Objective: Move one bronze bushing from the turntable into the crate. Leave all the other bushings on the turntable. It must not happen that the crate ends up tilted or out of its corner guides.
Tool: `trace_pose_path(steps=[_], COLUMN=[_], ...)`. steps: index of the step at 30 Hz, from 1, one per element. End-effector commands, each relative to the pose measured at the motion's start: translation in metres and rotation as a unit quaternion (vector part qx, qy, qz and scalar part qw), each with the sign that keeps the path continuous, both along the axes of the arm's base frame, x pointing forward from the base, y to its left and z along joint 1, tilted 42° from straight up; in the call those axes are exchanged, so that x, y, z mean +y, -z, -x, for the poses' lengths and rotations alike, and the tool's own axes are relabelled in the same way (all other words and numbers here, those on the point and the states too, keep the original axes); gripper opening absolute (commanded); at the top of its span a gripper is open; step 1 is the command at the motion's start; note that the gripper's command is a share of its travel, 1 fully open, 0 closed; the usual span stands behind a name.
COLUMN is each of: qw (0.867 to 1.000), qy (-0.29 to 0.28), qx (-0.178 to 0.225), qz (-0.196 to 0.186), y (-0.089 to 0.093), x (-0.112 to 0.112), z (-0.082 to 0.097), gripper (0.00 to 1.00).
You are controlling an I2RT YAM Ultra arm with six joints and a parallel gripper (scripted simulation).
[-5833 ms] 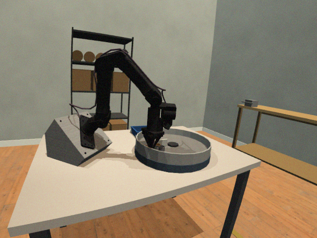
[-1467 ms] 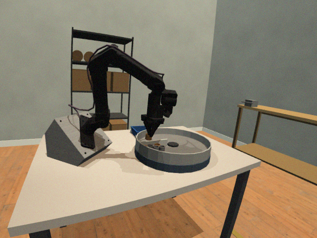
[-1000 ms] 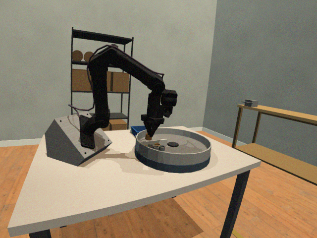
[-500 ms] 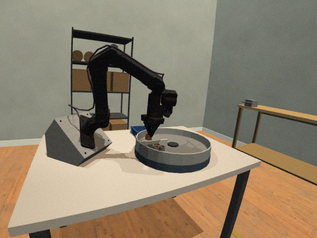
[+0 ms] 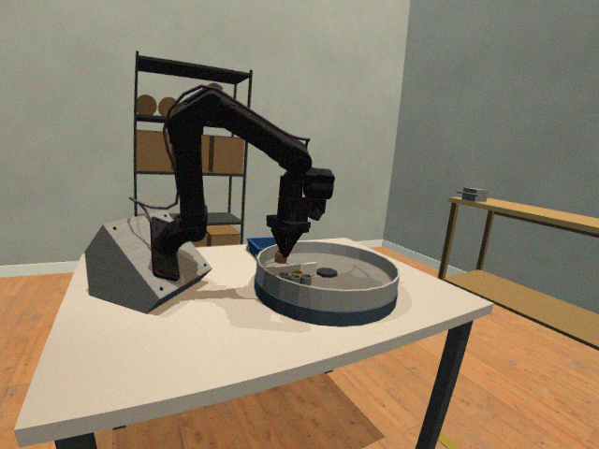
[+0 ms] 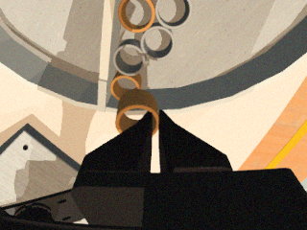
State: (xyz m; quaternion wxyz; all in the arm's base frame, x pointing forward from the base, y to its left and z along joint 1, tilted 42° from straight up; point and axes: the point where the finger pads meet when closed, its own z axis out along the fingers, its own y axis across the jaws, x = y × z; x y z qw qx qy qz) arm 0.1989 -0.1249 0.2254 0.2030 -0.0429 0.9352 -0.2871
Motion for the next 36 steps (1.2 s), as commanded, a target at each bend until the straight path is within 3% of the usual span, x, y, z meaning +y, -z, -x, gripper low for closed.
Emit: trace_pose_path(steps=[1, 5, 6, 8, 22, 30, 36], qw=[1.000, 1.000, 1.000, 1.000, 1.000, 1.000, 1.000], qy=[0.004, 0.004, 0.004, 0.004, 0.004, 0.003, 0.003], qx=[-0.010, -0.010, -0.027, -0.011, -0.011, -0.011, -0.012], qz=[0.004, 0.005, 0.008, 0.005, 0.005, 0.006, 0.006], y=[-0.011, -0.011, -0.017, -0.010, -0.002, 0.007, 0.018], x=[0.002, 0.004, 0.005, 0.007, 0.030, 0.059, 0.093], z=[-0.005, -0.006, -0.004, -0.009, -0.025, -0.045, -0.068], gripper=[0.00, 0.00, 0.00, 0.00, 0.00, 0.00, 0.00])
